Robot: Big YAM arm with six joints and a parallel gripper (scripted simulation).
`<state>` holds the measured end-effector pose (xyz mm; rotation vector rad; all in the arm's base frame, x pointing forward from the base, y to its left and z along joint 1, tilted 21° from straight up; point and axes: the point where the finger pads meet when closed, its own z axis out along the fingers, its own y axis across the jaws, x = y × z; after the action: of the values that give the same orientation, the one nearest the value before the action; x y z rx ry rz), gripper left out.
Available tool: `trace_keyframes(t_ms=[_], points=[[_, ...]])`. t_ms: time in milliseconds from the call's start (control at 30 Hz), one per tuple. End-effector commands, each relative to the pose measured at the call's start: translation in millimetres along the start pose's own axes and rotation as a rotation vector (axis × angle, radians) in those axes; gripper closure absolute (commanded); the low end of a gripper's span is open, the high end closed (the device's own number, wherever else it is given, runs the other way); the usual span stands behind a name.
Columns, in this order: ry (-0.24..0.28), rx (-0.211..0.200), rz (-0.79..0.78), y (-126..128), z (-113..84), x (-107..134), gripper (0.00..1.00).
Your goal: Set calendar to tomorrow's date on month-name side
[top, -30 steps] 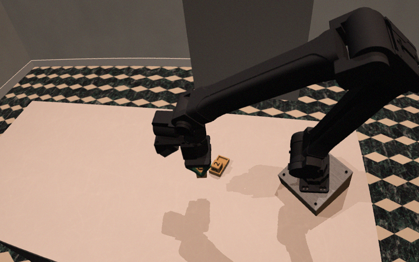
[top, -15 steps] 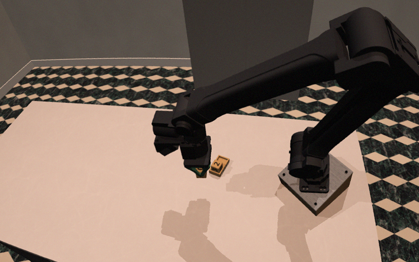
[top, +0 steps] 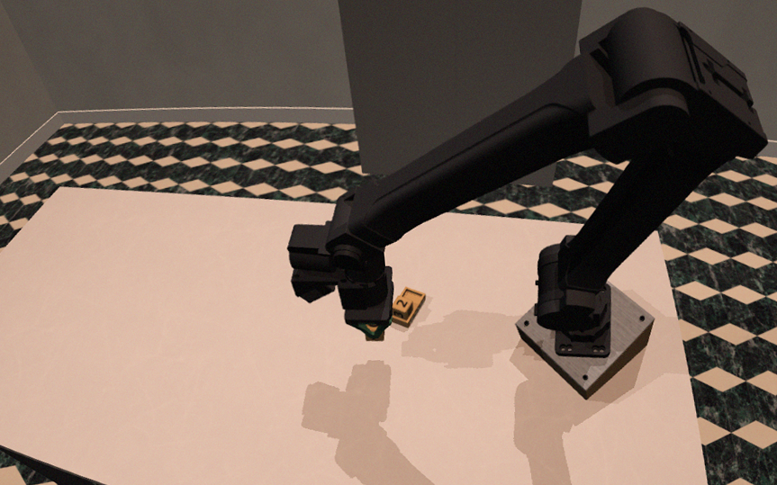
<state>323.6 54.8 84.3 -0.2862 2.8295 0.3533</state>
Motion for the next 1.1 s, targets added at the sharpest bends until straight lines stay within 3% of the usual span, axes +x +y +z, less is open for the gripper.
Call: trace_keyframes(t_ms=[0,367,433,467,1067], points=[[0.004,-0.003,0.004,3.5,19.1,-2.5,0.74],[0.005,-0.004,0.005,4.1,59.9,-1.1,0.74],[0.005,-0.004,0.005,4.1,59.9,-1.1,0.74],[-0.017,-0.003,-0.001,4.4,56.9,-13.8,0.74],[0.005,-0.005,0.002,4.5,62.1,-5.0,0.74]])
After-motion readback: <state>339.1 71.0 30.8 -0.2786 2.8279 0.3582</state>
